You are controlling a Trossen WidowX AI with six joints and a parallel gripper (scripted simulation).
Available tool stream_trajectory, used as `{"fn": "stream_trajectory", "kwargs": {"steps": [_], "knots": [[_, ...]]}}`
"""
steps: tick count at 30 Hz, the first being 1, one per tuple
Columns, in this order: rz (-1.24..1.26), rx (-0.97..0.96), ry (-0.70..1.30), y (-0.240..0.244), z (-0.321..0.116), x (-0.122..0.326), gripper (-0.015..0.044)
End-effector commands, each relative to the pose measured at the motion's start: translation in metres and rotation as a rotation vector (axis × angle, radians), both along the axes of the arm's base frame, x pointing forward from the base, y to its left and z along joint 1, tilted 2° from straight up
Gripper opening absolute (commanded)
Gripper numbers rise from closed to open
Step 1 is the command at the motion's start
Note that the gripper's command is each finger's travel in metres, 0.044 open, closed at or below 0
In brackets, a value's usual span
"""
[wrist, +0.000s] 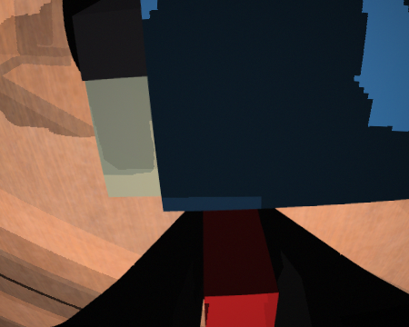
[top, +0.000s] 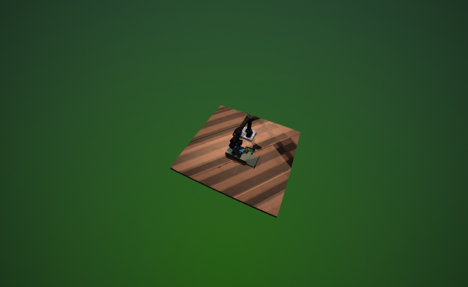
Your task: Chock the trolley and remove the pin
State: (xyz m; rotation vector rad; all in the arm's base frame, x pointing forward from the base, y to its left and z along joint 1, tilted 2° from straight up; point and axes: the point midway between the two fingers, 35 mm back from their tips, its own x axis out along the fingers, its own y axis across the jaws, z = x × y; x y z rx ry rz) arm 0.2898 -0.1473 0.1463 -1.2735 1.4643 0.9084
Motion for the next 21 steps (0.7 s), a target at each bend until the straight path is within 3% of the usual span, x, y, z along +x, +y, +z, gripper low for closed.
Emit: {"fn": "stream_trajectory", "kwargs": {"steps": [1,21], "knots": [[-0.003,-0.004,-0.006,0.000,0.005,0.000,0.0000],[-0.003,-0.004,-0.006,0.003,0.017,0.000,0.0000]]}}
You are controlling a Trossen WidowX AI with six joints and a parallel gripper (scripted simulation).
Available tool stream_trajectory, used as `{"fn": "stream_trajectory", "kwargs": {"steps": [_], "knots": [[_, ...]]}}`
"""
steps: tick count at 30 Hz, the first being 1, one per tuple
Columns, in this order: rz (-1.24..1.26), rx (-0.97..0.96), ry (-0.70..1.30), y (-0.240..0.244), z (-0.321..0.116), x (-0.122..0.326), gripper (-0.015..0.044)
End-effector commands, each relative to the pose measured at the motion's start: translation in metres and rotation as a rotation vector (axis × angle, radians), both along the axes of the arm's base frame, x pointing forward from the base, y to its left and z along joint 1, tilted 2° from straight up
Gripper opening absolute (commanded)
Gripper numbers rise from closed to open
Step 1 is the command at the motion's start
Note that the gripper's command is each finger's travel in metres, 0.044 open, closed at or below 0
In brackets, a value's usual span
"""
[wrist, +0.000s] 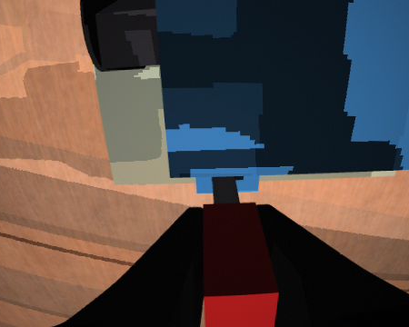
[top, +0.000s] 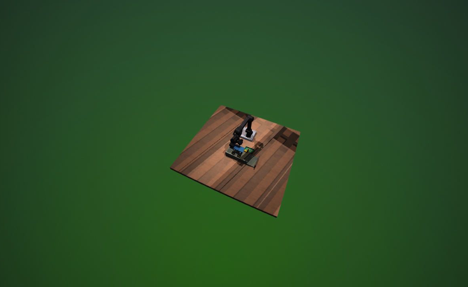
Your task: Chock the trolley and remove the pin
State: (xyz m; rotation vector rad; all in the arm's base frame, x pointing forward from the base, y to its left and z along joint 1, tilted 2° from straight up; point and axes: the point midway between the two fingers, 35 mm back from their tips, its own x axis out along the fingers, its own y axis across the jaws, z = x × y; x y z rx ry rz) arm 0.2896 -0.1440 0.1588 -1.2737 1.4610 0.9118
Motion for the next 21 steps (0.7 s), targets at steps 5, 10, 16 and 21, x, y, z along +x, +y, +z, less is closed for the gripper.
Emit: {"fn": "stream_trajectory", "kwargs": {"steps": [5,10,16,21], "knots": [[-0.005,-0.007,-0.005,0.000,0.008,0.000,0.0000],[-0.005,-0.007,-0.005,0.000,0.011,0.000,0.0000],[-0.005,-0.007,-0.005,0.000,0.014,0.000,0.0000],[-0.005,-0.007,-0.005,0.000,0.017,0.000,0.0000]]}}
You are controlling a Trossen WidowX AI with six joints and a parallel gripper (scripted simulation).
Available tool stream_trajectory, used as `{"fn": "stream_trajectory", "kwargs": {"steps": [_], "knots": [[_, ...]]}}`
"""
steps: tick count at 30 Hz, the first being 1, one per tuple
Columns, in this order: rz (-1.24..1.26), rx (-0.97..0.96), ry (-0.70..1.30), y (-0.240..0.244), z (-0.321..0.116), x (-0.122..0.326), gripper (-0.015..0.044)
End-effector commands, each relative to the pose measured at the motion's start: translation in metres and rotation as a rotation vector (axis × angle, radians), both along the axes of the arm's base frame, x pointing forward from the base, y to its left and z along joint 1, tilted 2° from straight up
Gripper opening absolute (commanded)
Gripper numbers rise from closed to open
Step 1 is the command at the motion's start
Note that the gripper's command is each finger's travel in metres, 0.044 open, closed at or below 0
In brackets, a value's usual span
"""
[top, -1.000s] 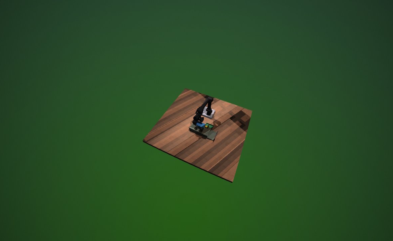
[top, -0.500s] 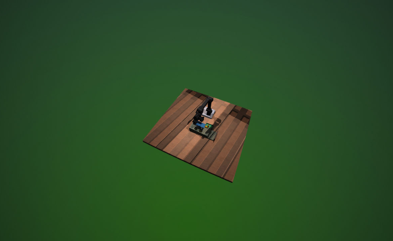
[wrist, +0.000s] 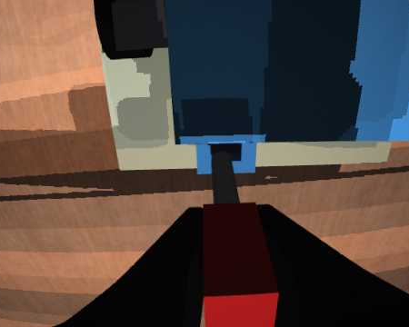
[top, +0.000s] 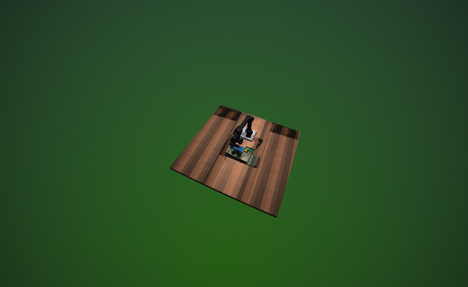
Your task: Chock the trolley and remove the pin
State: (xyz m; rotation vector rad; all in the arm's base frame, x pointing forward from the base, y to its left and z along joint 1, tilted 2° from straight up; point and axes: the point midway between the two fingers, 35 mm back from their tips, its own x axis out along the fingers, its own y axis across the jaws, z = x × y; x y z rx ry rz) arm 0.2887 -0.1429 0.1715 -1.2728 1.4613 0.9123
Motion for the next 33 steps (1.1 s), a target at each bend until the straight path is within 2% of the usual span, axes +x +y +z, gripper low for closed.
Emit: {"fn": "stream_trajectory", "kwargs": {"steps": [1,28,33], "knots": [[-0.005,-0.008,-0.006,-0.001,0.005,0.000,0.0000],[-0.005,-0.010,-0.005,-0.032,0.013,-0.005,0.0000],[-0.005,-0.010,-0.004,-0.029,0.011,-0.018,0.0000]]}}
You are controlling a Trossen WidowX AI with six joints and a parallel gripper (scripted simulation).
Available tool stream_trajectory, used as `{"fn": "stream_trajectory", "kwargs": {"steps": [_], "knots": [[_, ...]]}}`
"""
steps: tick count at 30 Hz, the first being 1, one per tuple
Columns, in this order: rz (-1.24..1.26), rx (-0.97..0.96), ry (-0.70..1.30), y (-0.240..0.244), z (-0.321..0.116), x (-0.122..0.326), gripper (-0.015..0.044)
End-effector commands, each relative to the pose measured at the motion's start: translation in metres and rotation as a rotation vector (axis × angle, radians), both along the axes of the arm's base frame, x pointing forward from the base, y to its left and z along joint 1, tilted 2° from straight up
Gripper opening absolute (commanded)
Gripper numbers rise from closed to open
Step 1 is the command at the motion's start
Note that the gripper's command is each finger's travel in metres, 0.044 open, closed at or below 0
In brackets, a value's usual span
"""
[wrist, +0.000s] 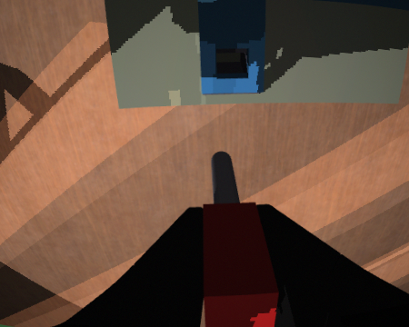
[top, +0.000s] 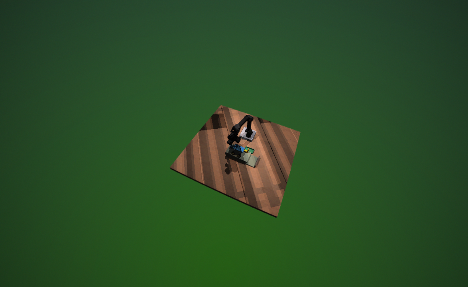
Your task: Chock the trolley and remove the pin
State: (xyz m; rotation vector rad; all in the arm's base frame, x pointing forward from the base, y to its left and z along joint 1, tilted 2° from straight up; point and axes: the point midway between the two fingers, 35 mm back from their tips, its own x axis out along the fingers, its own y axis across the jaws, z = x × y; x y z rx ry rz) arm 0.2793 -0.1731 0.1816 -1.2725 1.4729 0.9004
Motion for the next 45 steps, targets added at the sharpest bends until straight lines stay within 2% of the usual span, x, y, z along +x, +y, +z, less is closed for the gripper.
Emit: {"fn": "stream_trajectory", "kwargs": {"steps": [1,22,28,45], "knots": [[0.004,0.000,-0.005,0.002,0.000,-0.012,0.0000],[0.004,0.001,0.000,0.012,-0.005,-0.078,0.0000],[0.004,0.001,0.000,0.017,-0.006,-0.077,0.0000],[0.004,0.007,-0.001,0.081,-0.019,-0.061,0.0000]]}}
